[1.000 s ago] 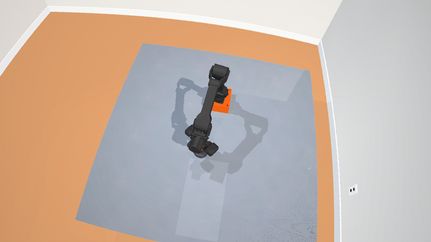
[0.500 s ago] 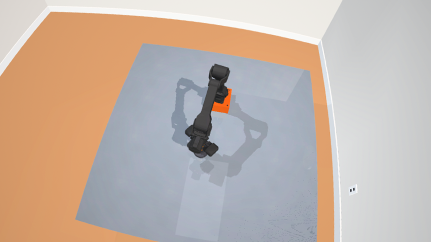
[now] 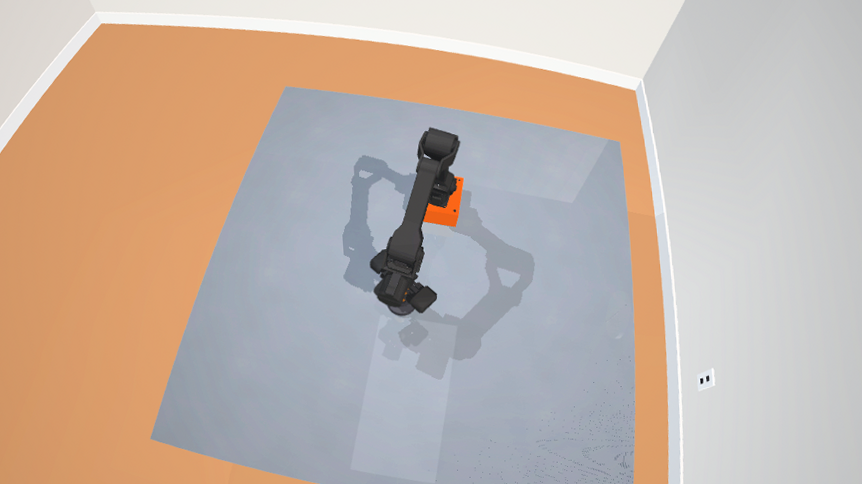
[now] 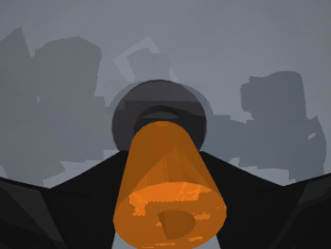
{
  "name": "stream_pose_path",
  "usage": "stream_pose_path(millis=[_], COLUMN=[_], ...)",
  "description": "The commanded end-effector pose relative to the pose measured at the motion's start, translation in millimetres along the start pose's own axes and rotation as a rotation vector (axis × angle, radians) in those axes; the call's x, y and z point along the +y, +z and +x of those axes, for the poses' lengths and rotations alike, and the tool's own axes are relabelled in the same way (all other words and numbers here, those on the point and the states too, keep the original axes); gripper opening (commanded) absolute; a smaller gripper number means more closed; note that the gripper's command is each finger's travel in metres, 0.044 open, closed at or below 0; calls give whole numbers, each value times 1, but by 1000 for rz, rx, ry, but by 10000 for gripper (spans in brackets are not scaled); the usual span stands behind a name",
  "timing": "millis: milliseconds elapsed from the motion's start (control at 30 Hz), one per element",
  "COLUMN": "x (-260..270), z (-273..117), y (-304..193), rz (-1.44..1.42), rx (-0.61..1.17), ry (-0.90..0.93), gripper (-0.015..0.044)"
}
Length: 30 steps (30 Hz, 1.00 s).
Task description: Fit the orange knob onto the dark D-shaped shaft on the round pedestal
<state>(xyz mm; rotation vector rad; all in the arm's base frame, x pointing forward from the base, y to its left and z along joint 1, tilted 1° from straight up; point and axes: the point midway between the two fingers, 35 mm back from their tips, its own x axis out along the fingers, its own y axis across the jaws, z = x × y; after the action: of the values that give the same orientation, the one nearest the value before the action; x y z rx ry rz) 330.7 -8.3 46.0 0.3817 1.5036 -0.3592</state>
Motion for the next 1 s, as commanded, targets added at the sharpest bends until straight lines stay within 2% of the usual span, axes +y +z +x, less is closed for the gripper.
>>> stream_pose_path(millis=[0, 133, 333, 967], x=[0, 0, 1, 0], z=[-3, -5, -4, 0], y=[0, 1, 1, 1], rz=[3, 28, 212, 212], rx=[-2, -2, -2, -2], ry=[0, 0, 0, 0], gripper=[0, 0, 0, 0])
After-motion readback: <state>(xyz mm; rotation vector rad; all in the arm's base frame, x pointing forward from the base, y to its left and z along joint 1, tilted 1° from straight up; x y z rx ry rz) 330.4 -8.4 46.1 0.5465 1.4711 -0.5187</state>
